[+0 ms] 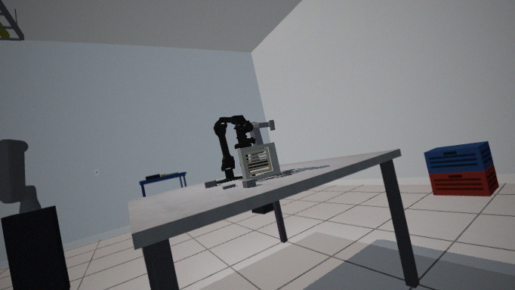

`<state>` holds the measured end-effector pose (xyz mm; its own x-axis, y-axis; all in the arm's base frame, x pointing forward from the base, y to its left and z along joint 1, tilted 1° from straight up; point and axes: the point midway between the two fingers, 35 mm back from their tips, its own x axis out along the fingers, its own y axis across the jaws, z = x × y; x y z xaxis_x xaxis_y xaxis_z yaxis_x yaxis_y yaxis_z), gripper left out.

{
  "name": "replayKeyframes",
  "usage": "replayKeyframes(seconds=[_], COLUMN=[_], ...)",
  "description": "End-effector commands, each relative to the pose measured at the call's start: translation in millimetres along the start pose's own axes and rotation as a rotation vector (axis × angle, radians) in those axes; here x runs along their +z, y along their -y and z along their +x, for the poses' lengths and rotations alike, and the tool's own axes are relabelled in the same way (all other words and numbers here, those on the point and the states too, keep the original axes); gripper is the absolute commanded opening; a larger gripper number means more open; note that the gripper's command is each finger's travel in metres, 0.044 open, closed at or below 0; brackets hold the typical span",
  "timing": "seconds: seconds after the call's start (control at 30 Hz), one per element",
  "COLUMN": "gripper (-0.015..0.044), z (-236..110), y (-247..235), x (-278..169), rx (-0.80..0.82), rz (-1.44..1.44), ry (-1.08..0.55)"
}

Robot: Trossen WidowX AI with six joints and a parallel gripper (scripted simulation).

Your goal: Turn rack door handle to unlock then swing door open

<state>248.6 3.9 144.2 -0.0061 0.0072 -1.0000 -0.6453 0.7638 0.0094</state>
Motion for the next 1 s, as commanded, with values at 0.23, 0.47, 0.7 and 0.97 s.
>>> replayKeyframes(seconds=[0.23,0.47,0.7,0.97], gripper=[0.0025,0.0025,0.0025,0.0025], z=[-0.1,0.0,0.0,-0.1], y=[-20.5,-33.3,-45.5,-58.7], x=[7.1,12.5,19.0,27.6], rx=[-0.005,-0.003,-0.002,0.000], rz=[0.175,0.264,0.352,0.452], ry=[0.007,0.007,0.008,0.008])
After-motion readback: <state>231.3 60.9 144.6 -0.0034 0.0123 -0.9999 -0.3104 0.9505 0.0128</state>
